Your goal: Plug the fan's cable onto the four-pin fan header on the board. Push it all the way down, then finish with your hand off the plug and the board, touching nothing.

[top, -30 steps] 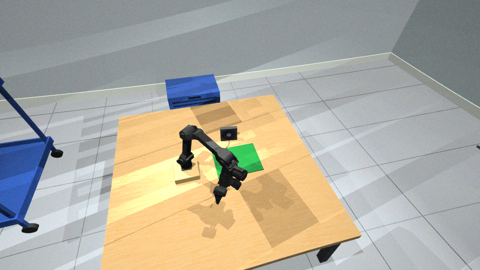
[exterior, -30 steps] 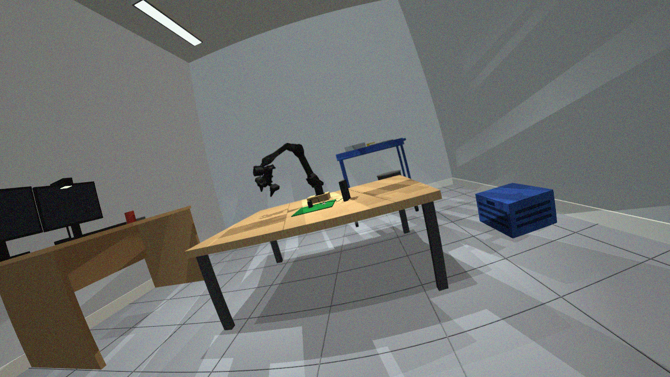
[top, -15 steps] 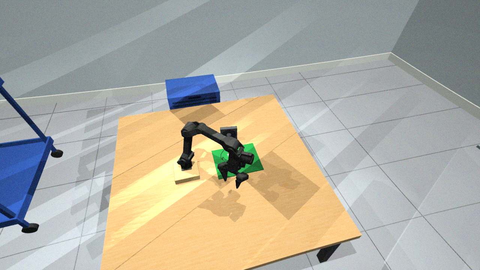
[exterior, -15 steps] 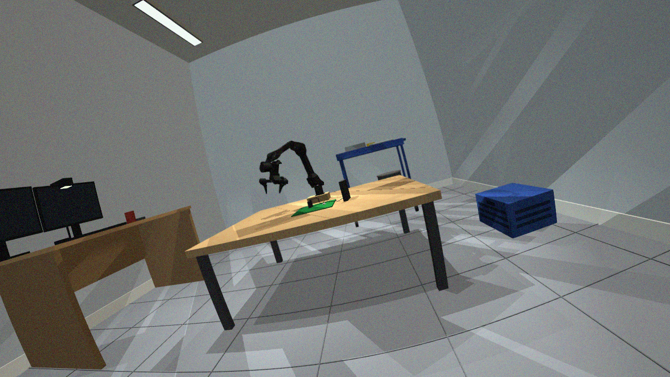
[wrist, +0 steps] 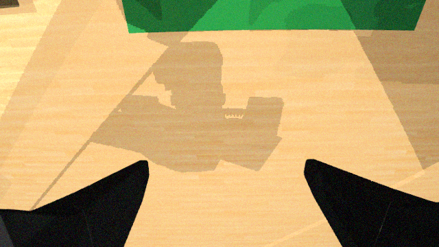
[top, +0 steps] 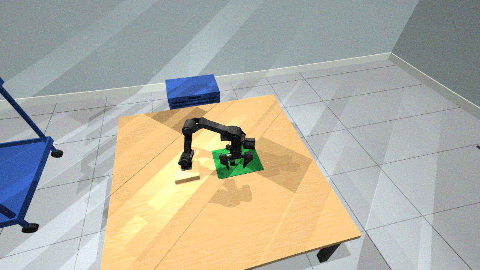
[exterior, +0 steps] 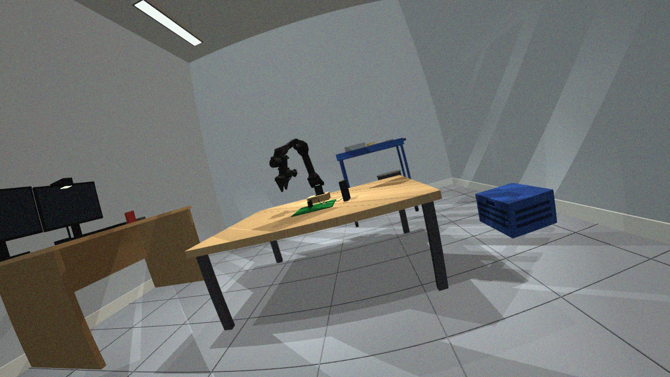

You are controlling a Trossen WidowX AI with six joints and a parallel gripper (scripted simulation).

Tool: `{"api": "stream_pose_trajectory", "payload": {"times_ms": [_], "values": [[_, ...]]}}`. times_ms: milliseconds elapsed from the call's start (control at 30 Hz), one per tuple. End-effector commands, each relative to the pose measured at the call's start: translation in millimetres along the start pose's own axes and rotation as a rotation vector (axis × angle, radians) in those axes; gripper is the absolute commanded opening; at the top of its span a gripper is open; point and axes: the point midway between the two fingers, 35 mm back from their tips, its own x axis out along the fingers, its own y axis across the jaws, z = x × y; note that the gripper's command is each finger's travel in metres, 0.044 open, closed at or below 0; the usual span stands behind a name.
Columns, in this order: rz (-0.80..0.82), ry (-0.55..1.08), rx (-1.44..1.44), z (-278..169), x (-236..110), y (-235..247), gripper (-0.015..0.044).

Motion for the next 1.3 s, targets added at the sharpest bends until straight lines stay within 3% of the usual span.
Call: {"api": "stream_pose_trajectory", "payload": {"times_ms": [0, 300, 867, 967, 1267], "values": [[-0.099, -0.109, -0.698, 67.8, -29.0, -11.7, 0.044], [-0.199, -0.178, -1.276, 123.7, -48.6, -10.4, 0.044], [-0.203, -0.18, -1.298, 125.8, -49.4, -10.1, 0.044], [-0.203, -0.18, -1.298, 128.8, -37.0, -12.9, 0.044], [-0.203, -0.181, -1.298, 150.5, 47.7, -14.7, 0.044]]}}
